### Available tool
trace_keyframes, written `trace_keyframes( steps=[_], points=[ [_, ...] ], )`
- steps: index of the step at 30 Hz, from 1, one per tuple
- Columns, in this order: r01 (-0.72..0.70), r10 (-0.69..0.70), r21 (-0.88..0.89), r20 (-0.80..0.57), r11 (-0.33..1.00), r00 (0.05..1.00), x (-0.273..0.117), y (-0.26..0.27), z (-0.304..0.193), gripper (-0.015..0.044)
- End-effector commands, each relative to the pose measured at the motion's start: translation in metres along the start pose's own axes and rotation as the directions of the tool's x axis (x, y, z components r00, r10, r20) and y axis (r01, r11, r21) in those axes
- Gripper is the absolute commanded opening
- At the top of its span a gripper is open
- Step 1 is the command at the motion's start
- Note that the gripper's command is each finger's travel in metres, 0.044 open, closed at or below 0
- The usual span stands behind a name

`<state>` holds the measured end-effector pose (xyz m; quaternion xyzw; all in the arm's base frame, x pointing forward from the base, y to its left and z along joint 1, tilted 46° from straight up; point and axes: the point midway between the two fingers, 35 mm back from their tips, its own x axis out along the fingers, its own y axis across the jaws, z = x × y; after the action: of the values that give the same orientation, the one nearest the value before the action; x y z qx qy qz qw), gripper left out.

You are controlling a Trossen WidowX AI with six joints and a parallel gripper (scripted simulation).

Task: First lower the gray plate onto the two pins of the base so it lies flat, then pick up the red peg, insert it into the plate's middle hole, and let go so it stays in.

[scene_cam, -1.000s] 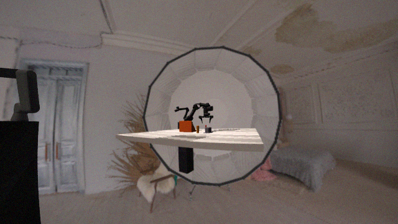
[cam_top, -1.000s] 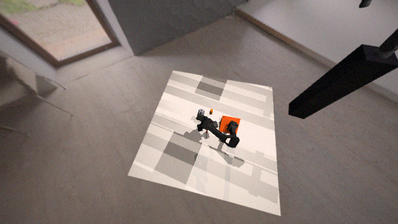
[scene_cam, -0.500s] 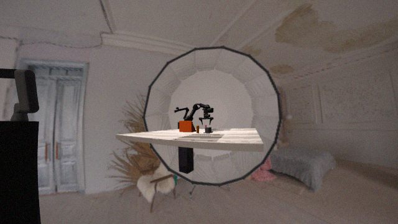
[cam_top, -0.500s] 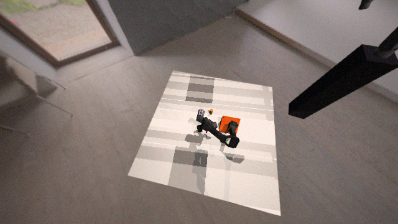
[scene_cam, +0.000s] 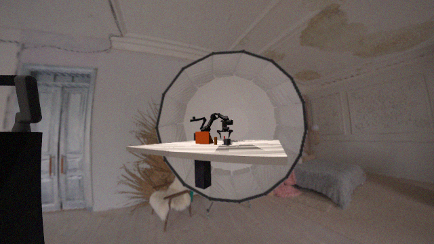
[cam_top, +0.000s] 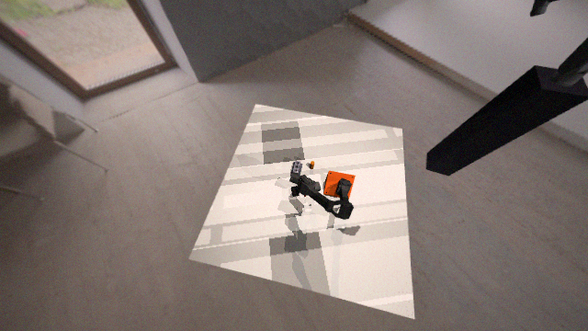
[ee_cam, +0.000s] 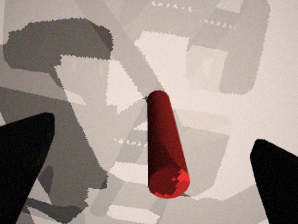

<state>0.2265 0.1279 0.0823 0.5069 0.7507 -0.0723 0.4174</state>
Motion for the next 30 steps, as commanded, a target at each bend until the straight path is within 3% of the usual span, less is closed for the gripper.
trace_keyframes(
  steps=[1, 5, 21, 30],
  points=[
    [0.001, -0.001, 0.010, -0.011, 1.000, 1.000, 0.0089, -0.0025, -0.0020, 0.0440],
    [0.001, -0.001, 0.010, -0.012, 1.000, 1.000, 0.0128, -0.0028, -0.0025, 0.0440],
    [0.001, -0.001, 0.010, -0.012, 1.000, 1.000, 0.0128, -0.0028, -0.0025, 0.0020],
    [0.001, -0.001, 0.010, -0.012, 1.000, 1.000, 0.0128, -0.0028, -0.0025, 0.0000]
  ],
)
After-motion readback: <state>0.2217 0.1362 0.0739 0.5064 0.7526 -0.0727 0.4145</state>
